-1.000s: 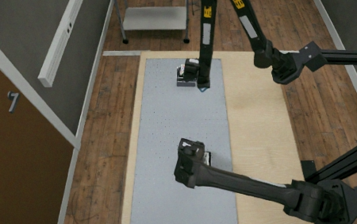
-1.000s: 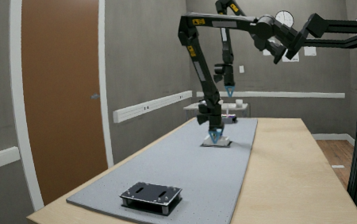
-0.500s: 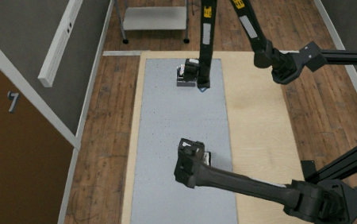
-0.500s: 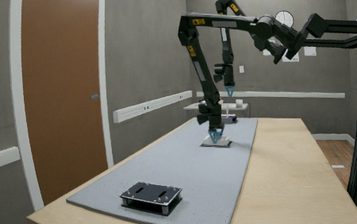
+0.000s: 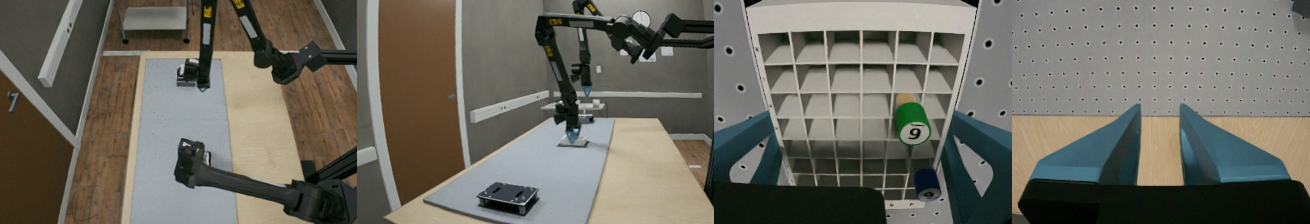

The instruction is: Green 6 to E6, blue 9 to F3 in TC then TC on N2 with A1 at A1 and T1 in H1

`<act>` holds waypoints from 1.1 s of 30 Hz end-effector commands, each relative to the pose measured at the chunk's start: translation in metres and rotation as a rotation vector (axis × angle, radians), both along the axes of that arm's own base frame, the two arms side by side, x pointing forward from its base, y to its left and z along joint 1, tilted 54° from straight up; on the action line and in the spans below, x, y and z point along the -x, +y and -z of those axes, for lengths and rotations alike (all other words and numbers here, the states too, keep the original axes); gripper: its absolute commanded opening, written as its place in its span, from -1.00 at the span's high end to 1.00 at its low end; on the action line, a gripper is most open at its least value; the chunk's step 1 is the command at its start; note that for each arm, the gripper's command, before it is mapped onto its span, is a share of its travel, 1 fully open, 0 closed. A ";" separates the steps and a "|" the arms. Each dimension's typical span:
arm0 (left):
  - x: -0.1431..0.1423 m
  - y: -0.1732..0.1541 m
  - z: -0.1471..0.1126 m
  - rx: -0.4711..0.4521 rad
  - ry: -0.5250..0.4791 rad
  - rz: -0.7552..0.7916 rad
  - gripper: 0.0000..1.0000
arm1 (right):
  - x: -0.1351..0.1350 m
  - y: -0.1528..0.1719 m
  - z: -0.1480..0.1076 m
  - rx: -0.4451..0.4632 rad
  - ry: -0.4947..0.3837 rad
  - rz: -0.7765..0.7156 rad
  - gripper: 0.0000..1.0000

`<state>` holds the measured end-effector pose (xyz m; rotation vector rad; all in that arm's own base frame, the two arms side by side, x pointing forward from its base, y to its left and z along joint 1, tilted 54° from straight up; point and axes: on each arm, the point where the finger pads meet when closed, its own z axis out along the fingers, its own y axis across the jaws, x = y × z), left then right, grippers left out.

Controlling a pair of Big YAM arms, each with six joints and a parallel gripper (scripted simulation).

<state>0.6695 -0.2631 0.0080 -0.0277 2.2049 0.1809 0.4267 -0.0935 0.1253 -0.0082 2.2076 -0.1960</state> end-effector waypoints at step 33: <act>0.002 -0.008 -0.003 0.001 -0.007 0.015 1.00 | 0.000 0.000 -0.003 -0.004 -0.008 0.005 0.52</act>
